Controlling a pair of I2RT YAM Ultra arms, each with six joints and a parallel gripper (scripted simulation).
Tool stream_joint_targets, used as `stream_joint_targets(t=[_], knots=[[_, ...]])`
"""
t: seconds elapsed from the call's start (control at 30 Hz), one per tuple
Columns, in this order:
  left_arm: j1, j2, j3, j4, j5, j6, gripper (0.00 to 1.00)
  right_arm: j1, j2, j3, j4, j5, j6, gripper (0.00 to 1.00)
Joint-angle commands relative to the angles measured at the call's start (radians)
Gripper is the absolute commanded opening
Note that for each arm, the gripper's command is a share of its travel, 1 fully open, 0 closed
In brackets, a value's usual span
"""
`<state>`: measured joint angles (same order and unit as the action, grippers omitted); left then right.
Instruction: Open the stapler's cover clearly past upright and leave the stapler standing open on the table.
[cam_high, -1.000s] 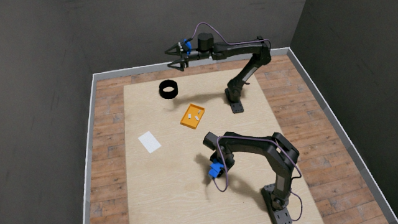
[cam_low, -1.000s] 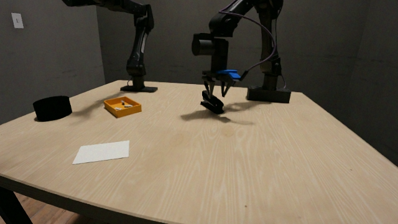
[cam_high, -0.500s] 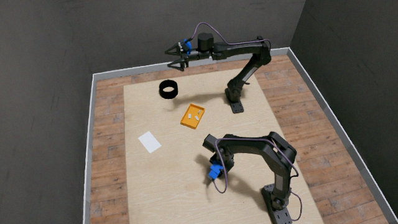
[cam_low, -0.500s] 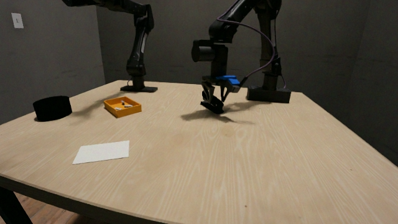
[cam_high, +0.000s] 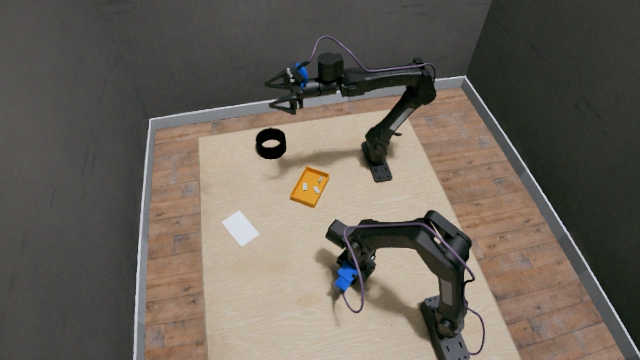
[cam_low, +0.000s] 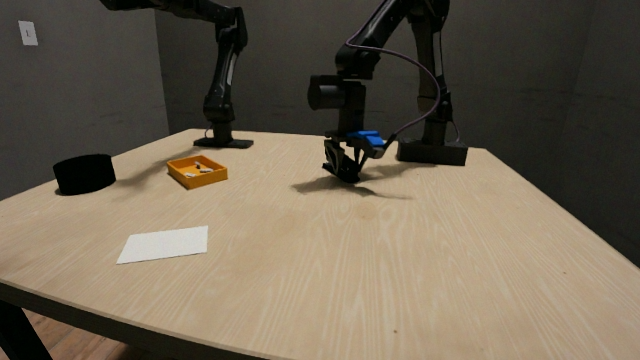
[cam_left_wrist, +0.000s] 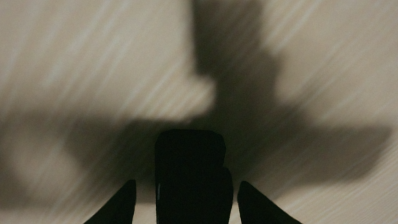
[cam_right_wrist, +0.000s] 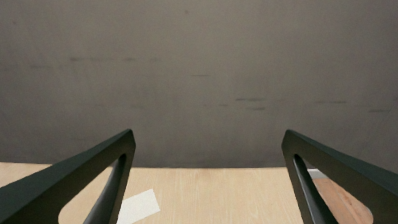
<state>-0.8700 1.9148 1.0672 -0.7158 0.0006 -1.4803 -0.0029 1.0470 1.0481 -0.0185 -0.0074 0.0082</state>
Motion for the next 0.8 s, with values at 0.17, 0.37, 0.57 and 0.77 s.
stream_joint_targets(t=[0.17,0.37,0.57,0.77], knots=[[0.014,0.026,-0.025,0.047,-0.001,-0.005,0.62,0.002,-0.002,0.003,0.022,0.007,-0.008,1.0],[0.014,0.027,-0.024,0.038,-0.001,-0.005,0.62,0.002,-0.002,0.003,0.022,0.007,-0.008,1.0],[0.014,0.027,-0.024,0.038,-0.001,-0.005,0.53,0.002,-0.002,0.003,0.022,0.007,-0.008,1.0],[0.006,0.03,-0.009,0.033,-0.001,-0.014,0.45,0.002,-0.002,0.003,0.022,0.007,-0.008,1.0]])
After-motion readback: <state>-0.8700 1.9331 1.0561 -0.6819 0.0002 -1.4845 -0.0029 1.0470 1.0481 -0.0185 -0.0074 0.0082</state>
